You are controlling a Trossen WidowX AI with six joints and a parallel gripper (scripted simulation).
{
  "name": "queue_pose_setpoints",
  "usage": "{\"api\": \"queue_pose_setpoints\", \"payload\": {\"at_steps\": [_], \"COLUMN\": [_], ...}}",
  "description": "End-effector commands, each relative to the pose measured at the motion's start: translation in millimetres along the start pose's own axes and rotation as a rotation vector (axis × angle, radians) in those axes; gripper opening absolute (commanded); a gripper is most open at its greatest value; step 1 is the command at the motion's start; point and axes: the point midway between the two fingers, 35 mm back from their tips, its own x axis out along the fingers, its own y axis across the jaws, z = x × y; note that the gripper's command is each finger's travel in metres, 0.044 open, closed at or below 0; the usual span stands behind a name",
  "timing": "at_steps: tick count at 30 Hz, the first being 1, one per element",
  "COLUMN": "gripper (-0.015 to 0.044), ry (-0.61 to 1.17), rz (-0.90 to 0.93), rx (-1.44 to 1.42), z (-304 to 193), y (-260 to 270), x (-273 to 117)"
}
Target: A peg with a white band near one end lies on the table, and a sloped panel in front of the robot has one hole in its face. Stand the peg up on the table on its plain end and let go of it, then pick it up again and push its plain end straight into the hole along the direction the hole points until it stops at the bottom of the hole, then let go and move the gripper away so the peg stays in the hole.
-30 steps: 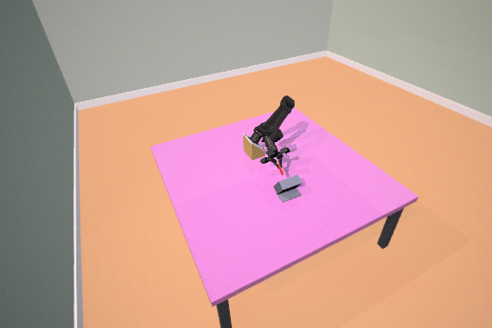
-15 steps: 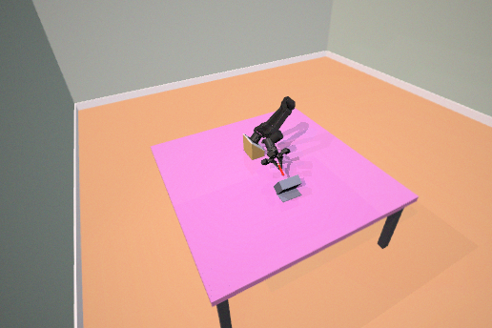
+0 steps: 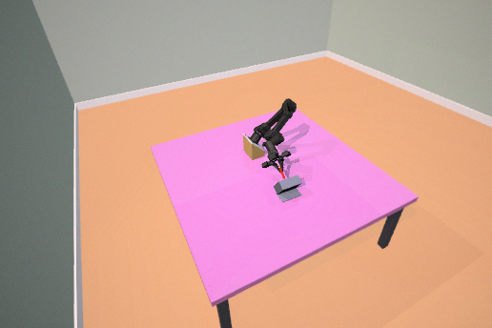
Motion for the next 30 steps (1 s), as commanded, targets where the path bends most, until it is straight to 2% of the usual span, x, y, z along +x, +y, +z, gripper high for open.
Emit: {"api": "queue_pose_setpoints", "payload": {"at_steps": [1,30], "gripper": [0.0000,0.0000], "ry": [-0.005,0.000], "rz": [0.005,0.001], "rx": [0.001,0.000], "z": [1.8,1.8], "y": [1.5,1.6], "x": [6.8,5.4]}}
